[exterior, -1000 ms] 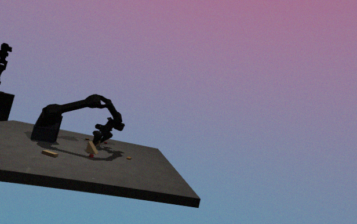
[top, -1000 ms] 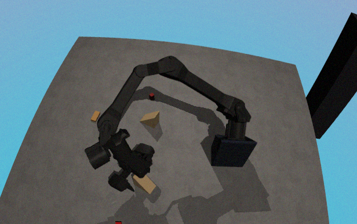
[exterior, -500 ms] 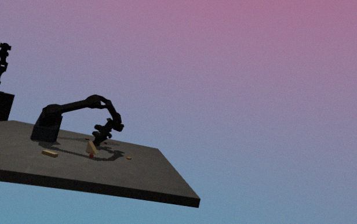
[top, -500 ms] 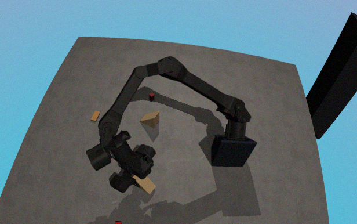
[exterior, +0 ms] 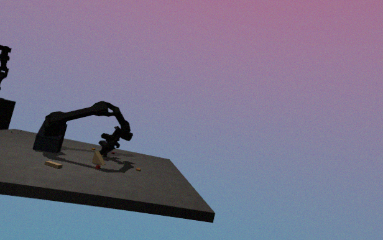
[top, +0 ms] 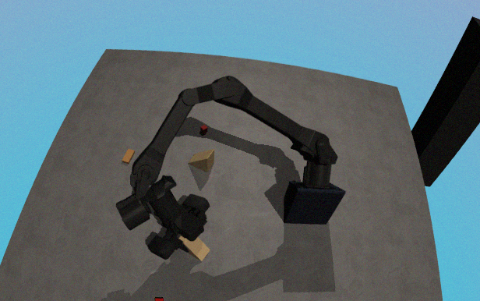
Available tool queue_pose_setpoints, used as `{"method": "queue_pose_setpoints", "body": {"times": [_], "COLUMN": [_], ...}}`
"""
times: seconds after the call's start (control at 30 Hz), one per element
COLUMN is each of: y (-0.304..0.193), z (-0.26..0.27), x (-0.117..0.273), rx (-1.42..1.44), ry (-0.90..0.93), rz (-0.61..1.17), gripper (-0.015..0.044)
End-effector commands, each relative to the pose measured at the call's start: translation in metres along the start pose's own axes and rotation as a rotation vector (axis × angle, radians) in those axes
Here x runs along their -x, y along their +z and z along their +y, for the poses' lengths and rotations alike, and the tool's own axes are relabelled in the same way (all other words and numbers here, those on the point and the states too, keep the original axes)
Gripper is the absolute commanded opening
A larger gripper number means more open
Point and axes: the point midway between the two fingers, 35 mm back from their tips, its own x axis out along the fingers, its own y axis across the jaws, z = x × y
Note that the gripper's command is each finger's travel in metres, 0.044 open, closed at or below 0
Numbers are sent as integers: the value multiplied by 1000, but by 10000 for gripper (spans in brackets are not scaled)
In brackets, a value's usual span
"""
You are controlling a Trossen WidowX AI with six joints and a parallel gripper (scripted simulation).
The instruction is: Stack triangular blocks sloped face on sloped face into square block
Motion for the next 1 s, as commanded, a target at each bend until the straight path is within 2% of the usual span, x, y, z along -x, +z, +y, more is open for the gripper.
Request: {"method": "queue_pose_setpoints", "body": {"times": [0.0, 0.97], "y": [0, 55], "z": [0, -1], "x": [1, 7], "rx": [-4, 6], "ry": [-1, -8], "rz": [4, 745], "gripper": [0, 0]}}
